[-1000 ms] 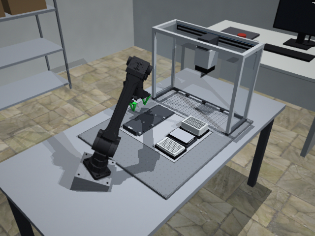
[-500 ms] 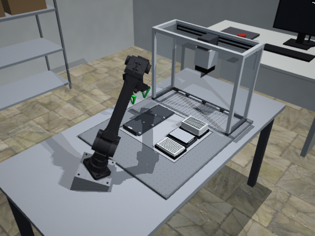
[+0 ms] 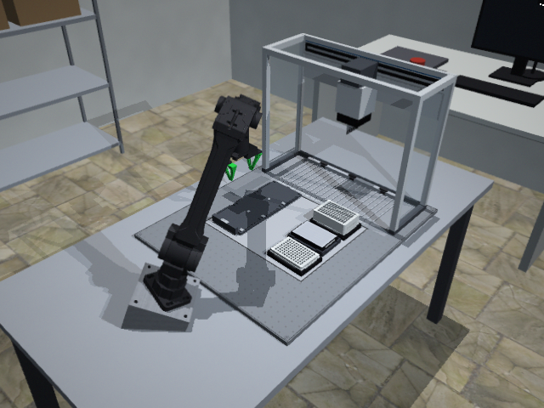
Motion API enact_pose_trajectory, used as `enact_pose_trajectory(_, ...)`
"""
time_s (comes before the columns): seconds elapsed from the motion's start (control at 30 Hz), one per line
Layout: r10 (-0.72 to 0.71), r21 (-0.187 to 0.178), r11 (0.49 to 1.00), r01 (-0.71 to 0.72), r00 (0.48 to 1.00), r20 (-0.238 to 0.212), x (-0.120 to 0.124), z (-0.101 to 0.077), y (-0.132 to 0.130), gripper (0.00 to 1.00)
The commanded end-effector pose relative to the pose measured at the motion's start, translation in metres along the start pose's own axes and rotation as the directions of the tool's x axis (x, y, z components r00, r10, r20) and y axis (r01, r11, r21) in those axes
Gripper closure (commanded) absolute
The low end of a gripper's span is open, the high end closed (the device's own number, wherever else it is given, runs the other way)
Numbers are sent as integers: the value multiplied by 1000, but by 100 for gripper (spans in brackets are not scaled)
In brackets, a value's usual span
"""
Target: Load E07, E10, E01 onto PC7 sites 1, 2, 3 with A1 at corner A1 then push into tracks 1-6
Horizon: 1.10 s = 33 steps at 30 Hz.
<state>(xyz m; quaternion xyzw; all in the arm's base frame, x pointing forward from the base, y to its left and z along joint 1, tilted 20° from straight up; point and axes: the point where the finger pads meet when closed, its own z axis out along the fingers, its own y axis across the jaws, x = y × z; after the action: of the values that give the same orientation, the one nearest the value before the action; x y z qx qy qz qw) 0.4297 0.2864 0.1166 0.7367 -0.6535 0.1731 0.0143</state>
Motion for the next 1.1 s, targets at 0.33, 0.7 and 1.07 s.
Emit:
enact_pose_trajectory(0.33,29,51,998,-30,999,31,80,-14,7,0)
enact_pose_trajectory(0.7,28,51,998,-29,999,26,143,-6,28,0)
enact_pose_trajectory(1.07,26,51,998,-27,999,20,206,1,50,0)
